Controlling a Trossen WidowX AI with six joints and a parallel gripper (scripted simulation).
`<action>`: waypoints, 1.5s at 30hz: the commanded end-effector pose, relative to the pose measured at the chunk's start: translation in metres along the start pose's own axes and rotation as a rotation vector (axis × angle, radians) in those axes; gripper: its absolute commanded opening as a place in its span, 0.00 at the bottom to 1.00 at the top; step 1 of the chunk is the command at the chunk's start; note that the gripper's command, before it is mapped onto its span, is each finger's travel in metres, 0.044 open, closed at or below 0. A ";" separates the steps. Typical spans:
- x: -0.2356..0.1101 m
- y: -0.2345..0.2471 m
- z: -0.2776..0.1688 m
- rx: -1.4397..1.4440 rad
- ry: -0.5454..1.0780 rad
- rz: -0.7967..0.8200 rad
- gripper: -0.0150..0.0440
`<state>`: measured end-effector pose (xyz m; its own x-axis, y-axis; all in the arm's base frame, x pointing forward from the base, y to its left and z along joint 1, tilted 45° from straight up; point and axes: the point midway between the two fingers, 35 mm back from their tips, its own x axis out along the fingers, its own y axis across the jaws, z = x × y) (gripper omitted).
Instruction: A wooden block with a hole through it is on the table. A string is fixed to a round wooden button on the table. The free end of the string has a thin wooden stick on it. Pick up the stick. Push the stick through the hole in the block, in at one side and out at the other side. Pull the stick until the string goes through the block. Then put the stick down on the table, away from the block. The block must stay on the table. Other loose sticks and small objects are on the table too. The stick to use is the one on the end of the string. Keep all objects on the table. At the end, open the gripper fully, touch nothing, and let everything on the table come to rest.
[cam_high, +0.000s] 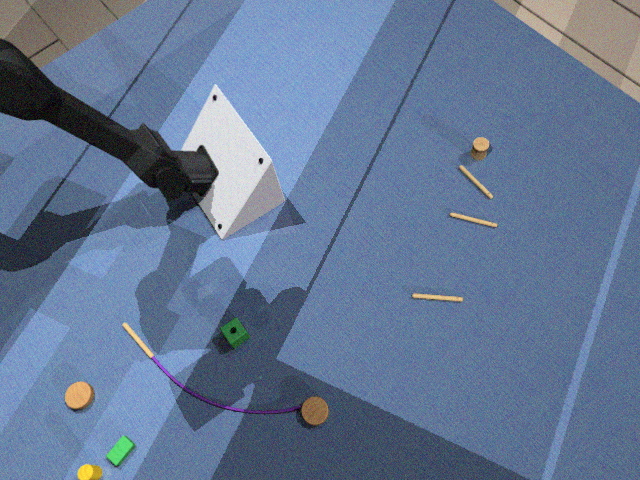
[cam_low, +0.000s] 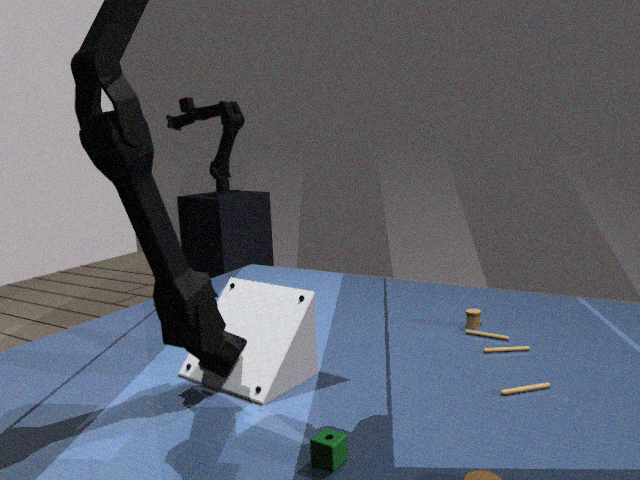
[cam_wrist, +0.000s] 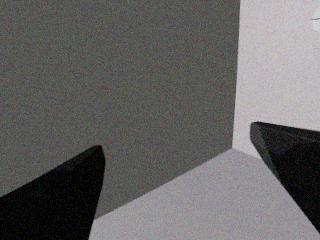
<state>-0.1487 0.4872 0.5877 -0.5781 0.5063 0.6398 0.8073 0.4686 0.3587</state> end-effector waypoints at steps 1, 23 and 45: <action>0.000 0.000 0.000 0.000 0.000 0.000 0.98; -0.186 0.176 0.130 0.638 -0.469 0.805 1.00; -0.558 0.215 0.122 0.929 -0.311 2.222 1.00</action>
<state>0.3120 0.4361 0.2499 0.5791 0.6250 -0.5235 -0.0155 -0.6335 -0.7736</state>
